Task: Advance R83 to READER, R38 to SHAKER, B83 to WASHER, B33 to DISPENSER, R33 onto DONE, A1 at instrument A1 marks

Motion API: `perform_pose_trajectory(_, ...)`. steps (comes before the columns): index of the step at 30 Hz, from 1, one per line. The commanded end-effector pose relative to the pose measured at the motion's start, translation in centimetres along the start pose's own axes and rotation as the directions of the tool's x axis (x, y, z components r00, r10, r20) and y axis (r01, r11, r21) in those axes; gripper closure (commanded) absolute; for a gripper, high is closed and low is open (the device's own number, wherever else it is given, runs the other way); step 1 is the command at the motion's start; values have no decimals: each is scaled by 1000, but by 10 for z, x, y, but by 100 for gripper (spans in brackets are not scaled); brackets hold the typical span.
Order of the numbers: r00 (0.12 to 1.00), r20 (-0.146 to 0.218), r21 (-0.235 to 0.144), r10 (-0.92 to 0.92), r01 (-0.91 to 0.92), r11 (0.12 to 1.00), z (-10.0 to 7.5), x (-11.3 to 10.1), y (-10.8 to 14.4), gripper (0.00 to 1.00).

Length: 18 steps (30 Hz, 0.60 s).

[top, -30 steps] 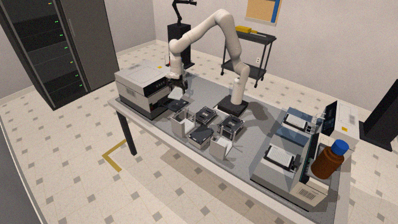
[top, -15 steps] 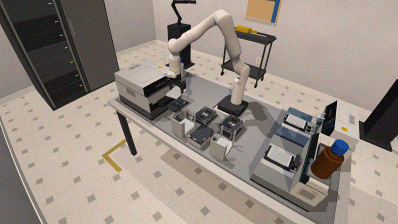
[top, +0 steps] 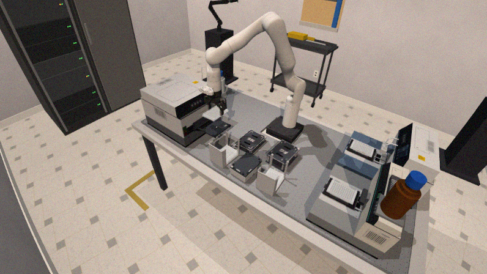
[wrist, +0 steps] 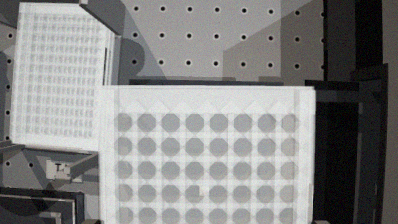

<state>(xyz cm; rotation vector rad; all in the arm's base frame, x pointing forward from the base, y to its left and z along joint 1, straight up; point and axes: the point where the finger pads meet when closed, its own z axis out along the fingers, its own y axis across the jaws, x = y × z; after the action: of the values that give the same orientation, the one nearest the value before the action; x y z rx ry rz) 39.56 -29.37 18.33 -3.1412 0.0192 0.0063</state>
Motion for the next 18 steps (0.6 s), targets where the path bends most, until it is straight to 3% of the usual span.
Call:
perform_pose_trajectory(1,1000,4,1,24,-24,1000,0,0,-2,6)
perform_pose_trajectory(18,1000,-1,0,23,-23,1000,6,1,-1,6)
